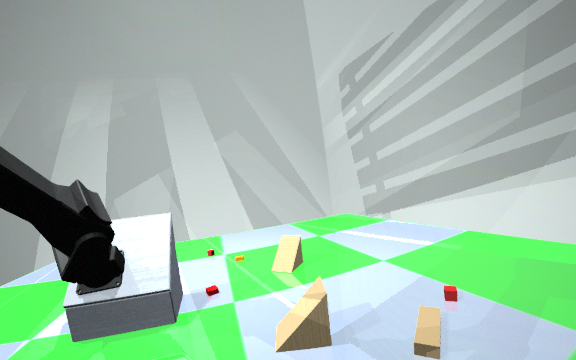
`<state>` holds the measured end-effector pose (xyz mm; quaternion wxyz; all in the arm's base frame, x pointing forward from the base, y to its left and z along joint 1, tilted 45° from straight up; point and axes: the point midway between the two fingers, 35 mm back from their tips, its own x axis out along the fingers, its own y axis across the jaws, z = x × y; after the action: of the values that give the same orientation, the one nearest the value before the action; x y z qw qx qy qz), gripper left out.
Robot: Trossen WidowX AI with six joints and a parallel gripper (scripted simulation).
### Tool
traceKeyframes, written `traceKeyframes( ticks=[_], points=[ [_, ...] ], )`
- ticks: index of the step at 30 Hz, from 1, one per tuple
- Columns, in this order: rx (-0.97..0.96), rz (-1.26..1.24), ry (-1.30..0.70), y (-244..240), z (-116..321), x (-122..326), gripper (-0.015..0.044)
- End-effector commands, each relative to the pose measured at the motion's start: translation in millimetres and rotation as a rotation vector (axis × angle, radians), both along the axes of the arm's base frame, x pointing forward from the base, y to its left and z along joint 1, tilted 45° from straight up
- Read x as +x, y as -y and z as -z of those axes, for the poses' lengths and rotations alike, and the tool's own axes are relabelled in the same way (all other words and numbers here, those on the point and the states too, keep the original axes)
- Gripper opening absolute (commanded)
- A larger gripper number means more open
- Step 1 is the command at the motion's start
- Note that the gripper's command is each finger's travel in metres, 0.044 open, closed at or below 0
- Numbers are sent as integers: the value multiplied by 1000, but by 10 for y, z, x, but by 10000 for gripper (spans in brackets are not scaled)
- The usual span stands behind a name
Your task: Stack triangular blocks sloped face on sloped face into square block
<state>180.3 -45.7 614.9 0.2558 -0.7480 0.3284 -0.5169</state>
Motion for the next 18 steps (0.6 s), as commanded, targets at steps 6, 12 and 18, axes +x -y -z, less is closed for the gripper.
traceKeyframes(
  ticks=[6, 12, 18],
  points=[
    [-190, 106, -369, -348, 44, 676, 440],
    [-498, 236, -793, -834, 355, 1502, 440],
    [-757, 333, -1106, -1187, 734, 2120, 440]
  ],
)
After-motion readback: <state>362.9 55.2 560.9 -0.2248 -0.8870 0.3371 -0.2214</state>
